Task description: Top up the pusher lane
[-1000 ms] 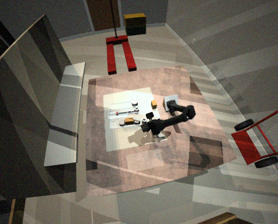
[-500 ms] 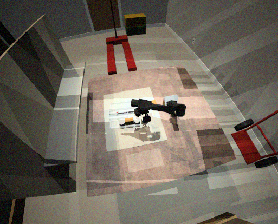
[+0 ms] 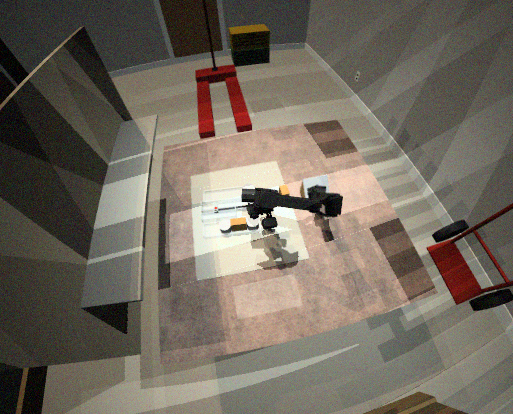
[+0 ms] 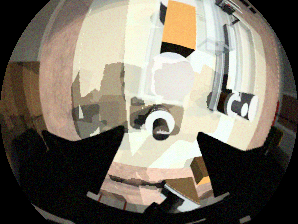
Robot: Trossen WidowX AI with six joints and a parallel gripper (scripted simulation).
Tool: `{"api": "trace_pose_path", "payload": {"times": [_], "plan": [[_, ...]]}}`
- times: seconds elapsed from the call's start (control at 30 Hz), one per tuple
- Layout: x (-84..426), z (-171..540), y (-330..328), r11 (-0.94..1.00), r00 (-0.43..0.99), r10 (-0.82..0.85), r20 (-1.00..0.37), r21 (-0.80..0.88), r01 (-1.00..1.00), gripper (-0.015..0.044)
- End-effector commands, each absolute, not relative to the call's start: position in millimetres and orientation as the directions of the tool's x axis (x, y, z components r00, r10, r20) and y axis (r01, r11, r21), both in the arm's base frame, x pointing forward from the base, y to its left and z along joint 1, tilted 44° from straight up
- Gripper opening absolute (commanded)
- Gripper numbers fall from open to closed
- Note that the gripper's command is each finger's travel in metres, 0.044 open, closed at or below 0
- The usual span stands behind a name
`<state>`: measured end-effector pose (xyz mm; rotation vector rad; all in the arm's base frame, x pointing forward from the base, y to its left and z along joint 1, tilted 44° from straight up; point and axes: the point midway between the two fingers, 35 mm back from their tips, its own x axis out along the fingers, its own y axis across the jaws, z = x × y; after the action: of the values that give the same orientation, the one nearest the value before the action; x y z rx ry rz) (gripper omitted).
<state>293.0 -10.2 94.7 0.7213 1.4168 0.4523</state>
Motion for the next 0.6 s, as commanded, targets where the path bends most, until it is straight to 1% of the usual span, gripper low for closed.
{"api": "trace_pose_path", "payload": {"times": [0.0,0.57], "plan": [[292,86,0,0.708,0.114,0.684,-0.721,0.693,0.136,0.0440],[295,70,15,0.708,0.115,0.684,-0.720,0.693,0.136,0.0440]]}}
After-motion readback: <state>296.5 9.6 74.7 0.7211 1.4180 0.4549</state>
